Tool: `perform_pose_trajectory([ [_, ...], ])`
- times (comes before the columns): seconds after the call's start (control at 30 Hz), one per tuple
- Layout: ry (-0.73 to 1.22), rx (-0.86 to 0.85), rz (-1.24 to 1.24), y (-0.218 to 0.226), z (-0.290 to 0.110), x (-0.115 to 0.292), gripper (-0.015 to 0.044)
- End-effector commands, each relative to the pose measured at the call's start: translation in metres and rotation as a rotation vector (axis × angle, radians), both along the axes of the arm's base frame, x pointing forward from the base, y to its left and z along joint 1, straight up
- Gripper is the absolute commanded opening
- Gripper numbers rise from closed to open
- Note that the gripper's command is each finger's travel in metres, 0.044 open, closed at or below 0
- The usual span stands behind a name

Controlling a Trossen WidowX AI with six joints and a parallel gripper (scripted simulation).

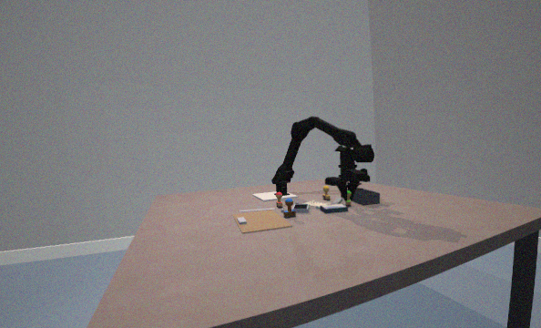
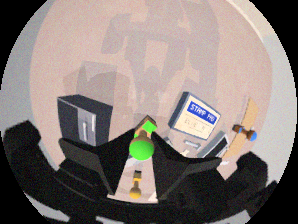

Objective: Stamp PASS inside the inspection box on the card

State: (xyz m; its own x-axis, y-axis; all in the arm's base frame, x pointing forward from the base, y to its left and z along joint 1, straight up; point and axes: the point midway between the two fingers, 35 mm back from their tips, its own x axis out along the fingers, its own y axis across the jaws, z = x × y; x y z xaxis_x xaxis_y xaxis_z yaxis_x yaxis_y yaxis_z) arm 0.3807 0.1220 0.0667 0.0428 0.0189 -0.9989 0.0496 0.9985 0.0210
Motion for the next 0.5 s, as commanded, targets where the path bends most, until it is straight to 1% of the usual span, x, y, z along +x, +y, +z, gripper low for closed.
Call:
perform_pose_trajectory([
  [0.0, -0.001, -0.001, 0.000, -0.0001, 0.0023, 0.0005, 0.0000],
  [0.47, -0.001, -0.001, 0.000, 0.0000, 0.0092, 0.0010, 0.0000],
])
